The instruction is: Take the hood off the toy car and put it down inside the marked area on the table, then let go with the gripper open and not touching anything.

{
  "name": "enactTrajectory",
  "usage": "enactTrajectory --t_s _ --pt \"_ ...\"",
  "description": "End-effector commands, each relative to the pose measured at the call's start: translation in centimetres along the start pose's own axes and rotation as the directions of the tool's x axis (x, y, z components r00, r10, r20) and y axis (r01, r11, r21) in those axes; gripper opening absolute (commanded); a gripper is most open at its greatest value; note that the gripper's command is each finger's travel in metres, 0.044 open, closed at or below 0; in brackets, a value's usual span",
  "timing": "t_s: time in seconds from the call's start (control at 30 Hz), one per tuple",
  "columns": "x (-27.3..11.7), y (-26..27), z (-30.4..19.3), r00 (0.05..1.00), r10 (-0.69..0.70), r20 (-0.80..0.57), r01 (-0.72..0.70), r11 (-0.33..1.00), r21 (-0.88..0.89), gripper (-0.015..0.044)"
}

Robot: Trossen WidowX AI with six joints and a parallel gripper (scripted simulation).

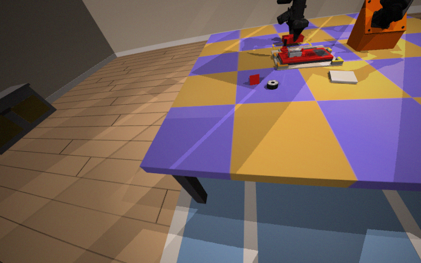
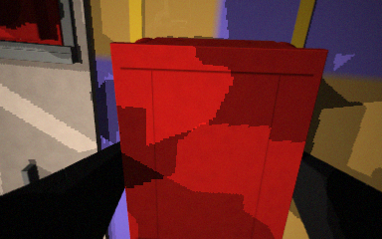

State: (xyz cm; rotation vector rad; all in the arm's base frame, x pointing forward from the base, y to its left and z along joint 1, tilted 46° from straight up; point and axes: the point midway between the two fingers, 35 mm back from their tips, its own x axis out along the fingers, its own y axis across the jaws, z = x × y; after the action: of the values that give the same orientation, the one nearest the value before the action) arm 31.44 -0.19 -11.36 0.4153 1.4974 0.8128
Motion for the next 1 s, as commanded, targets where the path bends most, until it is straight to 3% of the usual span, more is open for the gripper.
enactTrajectory --t_s 0.0,0.97 --pt "0.2 0.0 0.0 1.0 0.003 0.004 -0.003 1.0 0.004 0.0" --pt "1.6 0.0 0.1 1.0 0.004 0.004 -0.004 1.0 0.004 0.0"
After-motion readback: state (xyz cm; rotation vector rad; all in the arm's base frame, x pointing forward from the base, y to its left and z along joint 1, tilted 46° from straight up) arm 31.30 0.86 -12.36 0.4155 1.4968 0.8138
